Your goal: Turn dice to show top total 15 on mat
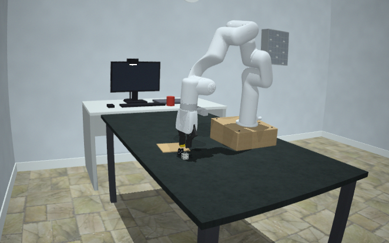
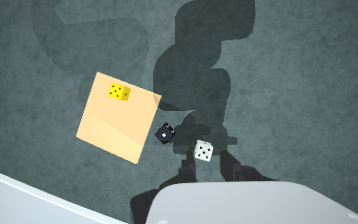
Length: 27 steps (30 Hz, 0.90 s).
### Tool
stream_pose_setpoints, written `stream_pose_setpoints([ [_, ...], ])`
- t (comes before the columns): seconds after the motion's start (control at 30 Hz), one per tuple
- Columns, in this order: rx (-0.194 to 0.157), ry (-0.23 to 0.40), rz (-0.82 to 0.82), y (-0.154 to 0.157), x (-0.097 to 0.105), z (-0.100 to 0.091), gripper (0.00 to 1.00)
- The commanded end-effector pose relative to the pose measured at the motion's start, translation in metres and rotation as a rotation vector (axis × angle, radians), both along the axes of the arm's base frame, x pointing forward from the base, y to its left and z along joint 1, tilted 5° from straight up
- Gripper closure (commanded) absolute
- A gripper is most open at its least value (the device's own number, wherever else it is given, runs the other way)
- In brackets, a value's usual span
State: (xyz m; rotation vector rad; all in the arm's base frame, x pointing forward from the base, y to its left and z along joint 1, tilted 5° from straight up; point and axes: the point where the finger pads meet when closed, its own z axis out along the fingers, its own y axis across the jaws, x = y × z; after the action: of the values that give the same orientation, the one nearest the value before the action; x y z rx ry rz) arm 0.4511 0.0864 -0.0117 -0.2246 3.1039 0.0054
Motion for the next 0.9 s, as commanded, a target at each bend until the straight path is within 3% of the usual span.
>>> stream_pose_setpoints([
  [0.0,0.001,-0.005,0.000,0.000,0.002,-0.001,0.58],
  [0.47,0.001,-0.005,0.000,0.002,0.003,-0.021,0.58],
  [0.87,0.001,-0.005,0.000,0.003,0.003,-0.027,0.58],
])
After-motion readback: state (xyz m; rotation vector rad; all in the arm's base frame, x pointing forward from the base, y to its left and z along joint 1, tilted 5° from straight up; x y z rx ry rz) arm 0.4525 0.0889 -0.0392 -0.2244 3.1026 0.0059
